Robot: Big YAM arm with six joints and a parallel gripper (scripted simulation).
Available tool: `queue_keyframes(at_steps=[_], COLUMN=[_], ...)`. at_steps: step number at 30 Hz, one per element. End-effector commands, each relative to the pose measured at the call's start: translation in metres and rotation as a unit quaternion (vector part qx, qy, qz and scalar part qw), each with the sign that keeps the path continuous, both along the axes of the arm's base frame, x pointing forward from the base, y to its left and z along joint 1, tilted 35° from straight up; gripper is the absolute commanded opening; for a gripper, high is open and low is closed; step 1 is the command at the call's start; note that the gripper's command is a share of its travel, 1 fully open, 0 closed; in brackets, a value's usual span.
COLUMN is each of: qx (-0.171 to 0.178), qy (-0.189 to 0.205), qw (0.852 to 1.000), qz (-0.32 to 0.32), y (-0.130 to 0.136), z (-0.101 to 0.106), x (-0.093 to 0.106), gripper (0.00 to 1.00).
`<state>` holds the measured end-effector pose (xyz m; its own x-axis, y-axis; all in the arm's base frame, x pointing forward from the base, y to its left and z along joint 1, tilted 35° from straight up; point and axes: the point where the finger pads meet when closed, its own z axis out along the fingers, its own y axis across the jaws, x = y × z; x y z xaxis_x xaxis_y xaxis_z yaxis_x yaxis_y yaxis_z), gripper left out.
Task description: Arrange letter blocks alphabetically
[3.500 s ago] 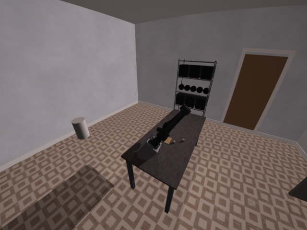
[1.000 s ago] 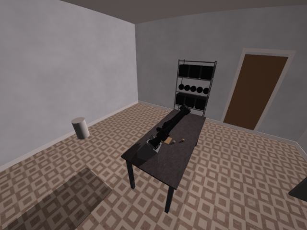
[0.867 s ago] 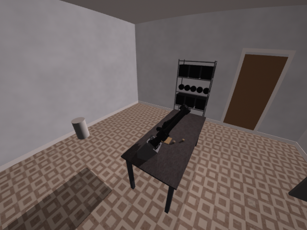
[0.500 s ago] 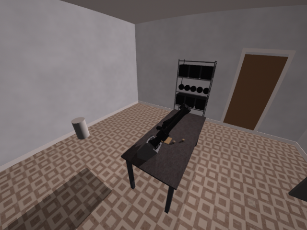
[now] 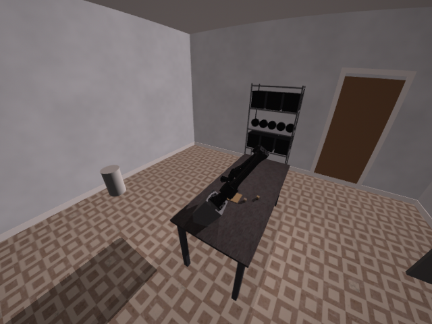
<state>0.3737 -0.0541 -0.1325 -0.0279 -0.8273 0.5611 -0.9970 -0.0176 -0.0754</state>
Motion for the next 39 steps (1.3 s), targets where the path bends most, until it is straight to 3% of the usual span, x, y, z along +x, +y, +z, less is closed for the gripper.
queue_keyframes(at_steps=[1,18,26,29,31,36,39], qx=[0.001,0.001,0.001,0.001,0.002,0.004,0.004], qy=[-0.009,-0.009,-0.009,-0.01,-0.012,-0.018,-0.021], qw=[1.0,1.0,1.0,1.0,1.0,1.0,1.0], qz=[0.003,0.006,0.006,-0.009,0.006,0.006,-0.008], y=[0.007,0.013,0.023,0.013,0.028,0.036,0.027], z=[0.011,0.015,0.03,0.033,0.038,0.049,0.052], x=[0.002,0.002,0.0,0.0,0.003,0.009,0.01], gripper=[0.9,0.9,0.9,0.9,0.9,0.9,0.9])
